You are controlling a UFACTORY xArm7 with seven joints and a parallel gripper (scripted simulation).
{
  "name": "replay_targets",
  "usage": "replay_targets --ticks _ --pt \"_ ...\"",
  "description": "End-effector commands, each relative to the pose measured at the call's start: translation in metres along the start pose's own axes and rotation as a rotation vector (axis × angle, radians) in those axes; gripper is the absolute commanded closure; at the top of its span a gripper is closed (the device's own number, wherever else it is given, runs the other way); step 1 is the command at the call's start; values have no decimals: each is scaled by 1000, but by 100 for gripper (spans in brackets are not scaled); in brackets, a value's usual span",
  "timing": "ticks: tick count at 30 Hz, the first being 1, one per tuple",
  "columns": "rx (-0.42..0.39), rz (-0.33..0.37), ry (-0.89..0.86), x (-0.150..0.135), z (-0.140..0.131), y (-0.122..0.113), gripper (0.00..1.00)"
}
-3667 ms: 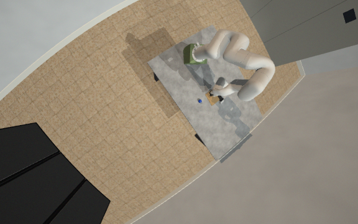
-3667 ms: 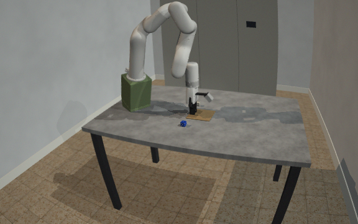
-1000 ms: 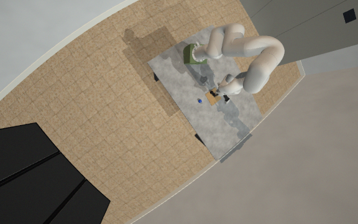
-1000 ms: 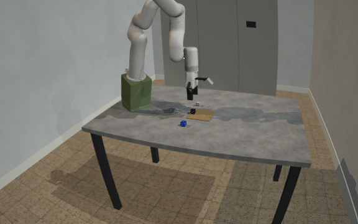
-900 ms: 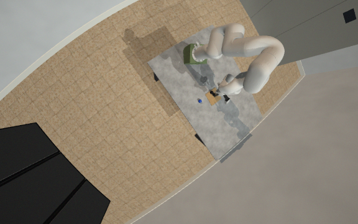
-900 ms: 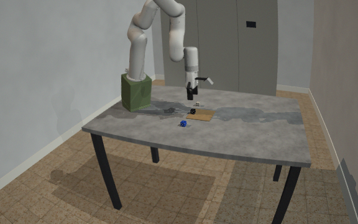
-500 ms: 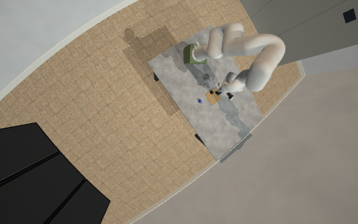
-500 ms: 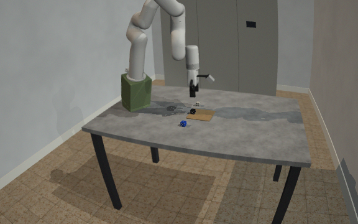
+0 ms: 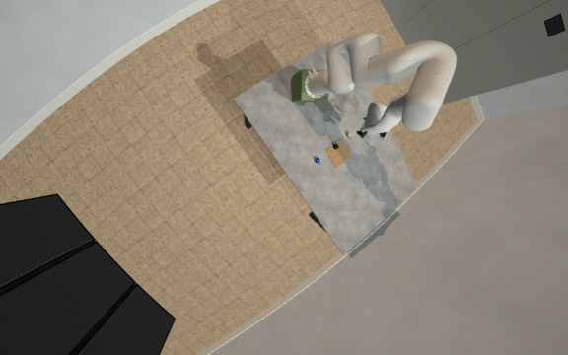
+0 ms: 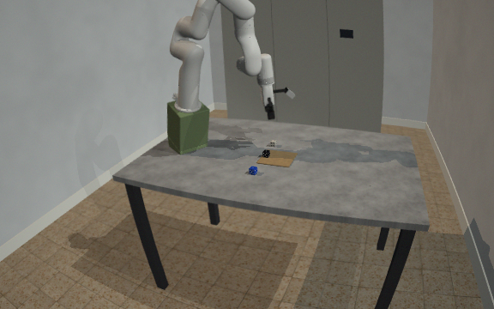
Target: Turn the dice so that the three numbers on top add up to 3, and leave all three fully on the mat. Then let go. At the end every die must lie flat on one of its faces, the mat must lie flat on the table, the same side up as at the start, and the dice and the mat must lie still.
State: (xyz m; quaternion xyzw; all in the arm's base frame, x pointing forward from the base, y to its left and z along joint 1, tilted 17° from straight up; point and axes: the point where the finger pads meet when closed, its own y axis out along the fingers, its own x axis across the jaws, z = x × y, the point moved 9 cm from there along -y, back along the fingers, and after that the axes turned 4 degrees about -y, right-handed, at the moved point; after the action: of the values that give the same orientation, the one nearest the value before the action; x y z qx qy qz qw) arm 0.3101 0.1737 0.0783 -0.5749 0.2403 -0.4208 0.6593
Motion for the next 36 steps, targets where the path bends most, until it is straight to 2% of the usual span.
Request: replay_targets --ticks 1,2,3,4,5,6,7,8,9,10,12,13,14,15,17,18,19,20,22,23,25,26,27,28,30,31,34,35,36 --pt "22 22 -113 -42 6 -6 0" --pt "31 35 -164 -60 5 -9 0" --pt "31 35 -164 -60 5 -9 0" --pt "40 48 -217 -79 3 -13 0" --pt "40 48 -217 -79 3 -13 0" --pt "49 61 -273 -99 0 -17 0" --pt "49 61 -273 -99 0 -17 0" --pt "59 76 -331 -119 -4 -22 0" --pt "59 76 -331 -119 -4 -22 0" --pt "69 90 -392 -140 -9 -26 0" --pt "69 90 -392 -140 -9 -26 0" --pt "80 106 -454 -160 -16 -32 0" --pt "80 106 -454 -160 -16 -32 0" --pt "91 122 -519 -182 -25 -37 0" --pt "91 122 -519 -182 -25 -37 0" --pt "102 138 -586 -203 -36 -43 0" --pt "102 138 -586 -203 -36 -43 0" --pt "114 155 -655 -224 -48 -50 0" --pt "114 155 -655 -224 -48 -50 0" --pt "125 172 -727 -244 -62 -57 0" --pt "125 172 -727 -244 -62 -57 0" --pt "137 190 -800 -264 -78 -64 0" --pt "137 190 -800 -264 -78 -64 0" --pt "148 206 -866 -281 -94 -71 0" --pt "150 208 -875 -283 -96 -71 0" --pt "162 226 -950 -301 -115 -79 0" --pt "162 227 -952 -301 -116 -79 0" --pt "175 246 -1031 -318 -137 -87 0" --pt "175 246 -1031 -318 -137 -87 0"
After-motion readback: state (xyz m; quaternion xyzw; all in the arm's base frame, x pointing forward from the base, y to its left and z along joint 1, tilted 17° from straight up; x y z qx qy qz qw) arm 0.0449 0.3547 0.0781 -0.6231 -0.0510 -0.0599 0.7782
